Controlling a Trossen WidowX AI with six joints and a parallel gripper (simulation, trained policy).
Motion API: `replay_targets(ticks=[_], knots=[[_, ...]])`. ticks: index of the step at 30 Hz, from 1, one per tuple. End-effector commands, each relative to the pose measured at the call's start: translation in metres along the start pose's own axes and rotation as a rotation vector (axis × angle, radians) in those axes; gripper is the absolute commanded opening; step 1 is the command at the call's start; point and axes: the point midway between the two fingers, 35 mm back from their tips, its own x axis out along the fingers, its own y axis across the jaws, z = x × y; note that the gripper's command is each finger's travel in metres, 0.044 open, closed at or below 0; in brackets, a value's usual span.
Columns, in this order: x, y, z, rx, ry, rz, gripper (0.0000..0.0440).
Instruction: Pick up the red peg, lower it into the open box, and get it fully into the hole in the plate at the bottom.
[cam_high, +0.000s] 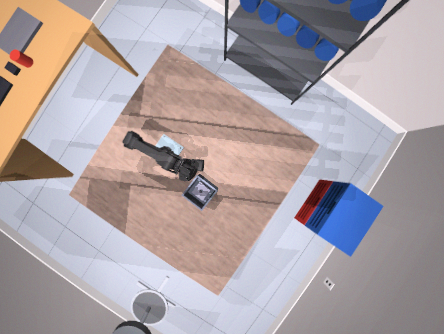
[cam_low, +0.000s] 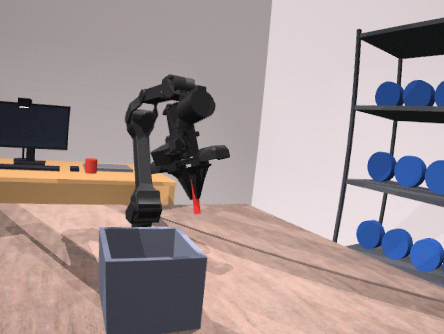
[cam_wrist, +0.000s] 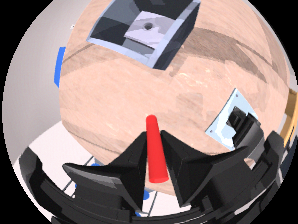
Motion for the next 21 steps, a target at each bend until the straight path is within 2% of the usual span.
replay_targets(ticks=[1,21], knots=[[-0.004,0.001,0.01,0.013,-0.027,-0.007,0.0],[-0.01,0.003,0.073,0.114,-0.11,-0.052,0.0]])
